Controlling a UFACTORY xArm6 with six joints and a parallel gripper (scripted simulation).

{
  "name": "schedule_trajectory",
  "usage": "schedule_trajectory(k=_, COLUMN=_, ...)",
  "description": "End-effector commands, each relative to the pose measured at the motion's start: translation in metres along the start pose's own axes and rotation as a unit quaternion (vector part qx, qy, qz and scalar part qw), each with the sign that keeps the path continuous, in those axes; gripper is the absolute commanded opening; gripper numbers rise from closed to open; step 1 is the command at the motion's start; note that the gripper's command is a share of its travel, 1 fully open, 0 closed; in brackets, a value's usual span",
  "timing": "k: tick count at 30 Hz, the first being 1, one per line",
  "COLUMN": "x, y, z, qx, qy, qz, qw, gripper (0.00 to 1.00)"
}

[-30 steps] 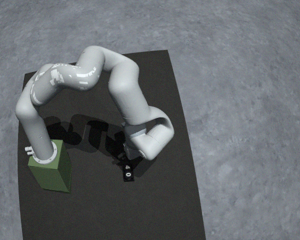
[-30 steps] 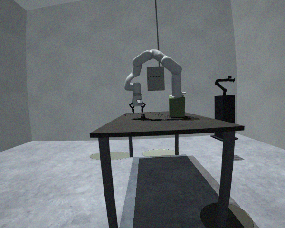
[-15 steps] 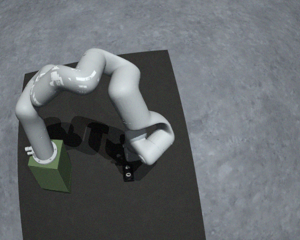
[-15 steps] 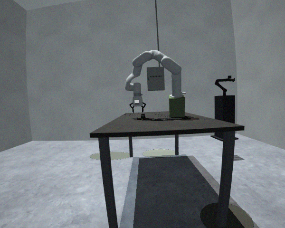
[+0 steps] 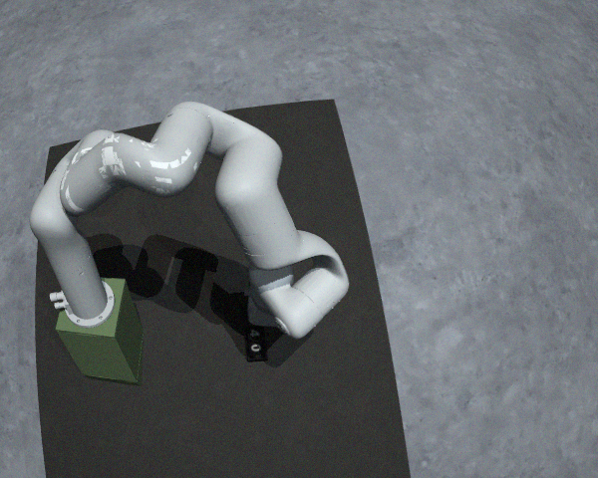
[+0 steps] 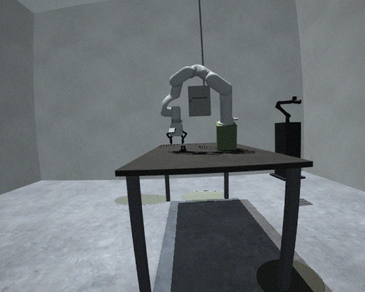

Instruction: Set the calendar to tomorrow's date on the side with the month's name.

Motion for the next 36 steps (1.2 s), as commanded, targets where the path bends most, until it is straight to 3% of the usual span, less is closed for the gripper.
schedule_trajectory(k=1, x=-0.012, y=0.001, z=0.001, qx=0.004, qy=-0.037, qz=-0.004, qw=0.999, gripper=1.00)
schedule_trajectory(k=7, x=-0.013, y=0.001, z=0.001, qx=0.004, qy=-0.049, qz=-0.004, qw=0.999, gripper=1.00)
schedule_trajectory(k=14, x=-0.018, y=0.001, z=0.000, qx=0.004, qy=-0.167, qz=-0.004, qw=0.986, gripper=1.00)
schedule_trajectory(k=22, x=-0.029, y=0.001, z=-0.001, qx=0.003, qy=-0.179, qz=-0.004, qw=0.984, gripper=1.00)
schedule_trajectory(k=29, x=-0.034, y=0.001, z=-0.002, qx=0.003, qy=-0.294, qz=-0.005, qw=0.956, gripper=1.00)
schedule_trajectory(k=36, x=-0.046, y=0.002, z=-0.003, qx=0.003, qy=-0.318, qz=-0.005, qw=0.948, gripper=1.00)
Point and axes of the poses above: the point where the finger pads meet when closed, its own y axis back along the fingers, its own z axis across the jaws, x = y × z, the point moved 8 cm from there along y, back along the fingers, and after that the axes turned 14 degrees about y, right-handed, at the moved point
